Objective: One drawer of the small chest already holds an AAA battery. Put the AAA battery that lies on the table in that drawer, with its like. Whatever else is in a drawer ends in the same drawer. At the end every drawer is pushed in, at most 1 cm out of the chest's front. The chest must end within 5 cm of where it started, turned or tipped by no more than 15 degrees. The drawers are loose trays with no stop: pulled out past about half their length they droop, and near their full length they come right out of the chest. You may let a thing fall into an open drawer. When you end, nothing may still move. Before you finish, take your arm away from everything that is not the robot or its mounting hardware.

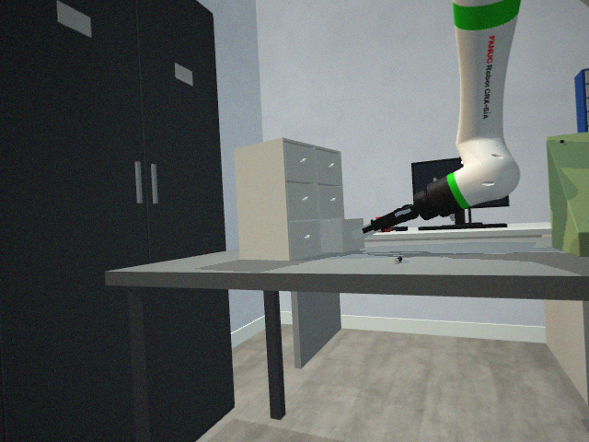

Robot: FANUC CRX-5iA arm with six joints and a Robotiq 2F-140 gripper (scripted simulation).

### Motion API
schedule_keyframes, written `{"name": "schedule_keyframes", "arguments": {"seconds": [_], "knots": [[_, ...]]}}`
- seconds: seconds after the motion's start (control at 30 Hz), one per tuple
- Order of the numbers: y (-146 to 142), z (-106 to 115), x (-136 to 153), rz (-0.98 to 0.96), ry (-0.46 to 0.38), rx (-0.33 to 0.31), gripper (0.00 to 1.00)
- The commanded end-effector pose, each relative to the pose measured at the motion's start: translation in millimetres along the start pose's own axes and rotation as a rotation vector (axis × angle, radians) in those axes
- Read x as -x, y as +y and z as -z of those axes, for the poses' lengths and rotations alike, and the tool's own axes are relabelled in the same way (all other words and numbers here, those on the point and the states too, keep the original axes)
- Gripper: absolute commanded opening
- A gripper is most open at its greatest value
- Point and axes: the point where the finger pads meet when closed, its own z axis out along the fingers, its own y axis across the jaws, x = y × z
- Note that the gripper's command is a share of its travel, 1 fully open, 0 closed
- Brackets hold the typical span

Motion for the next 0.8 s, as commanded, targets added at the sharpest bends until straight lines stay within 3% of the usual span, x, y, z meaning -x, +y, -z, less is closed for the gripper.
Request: {"name": "schedule_keyframes", "arguments": {"seconds": [0.0,0.27,0.53,0.77], "knots": [[0,6,2,0.0,0.0,0.0,0.2],[0,40,14,0.0,0.0,0.0,0.2],[0,44,15,0.0,0.0,0.0,0.2],[0,76,-15,0.0,0.0,0.0,0.2]]}}
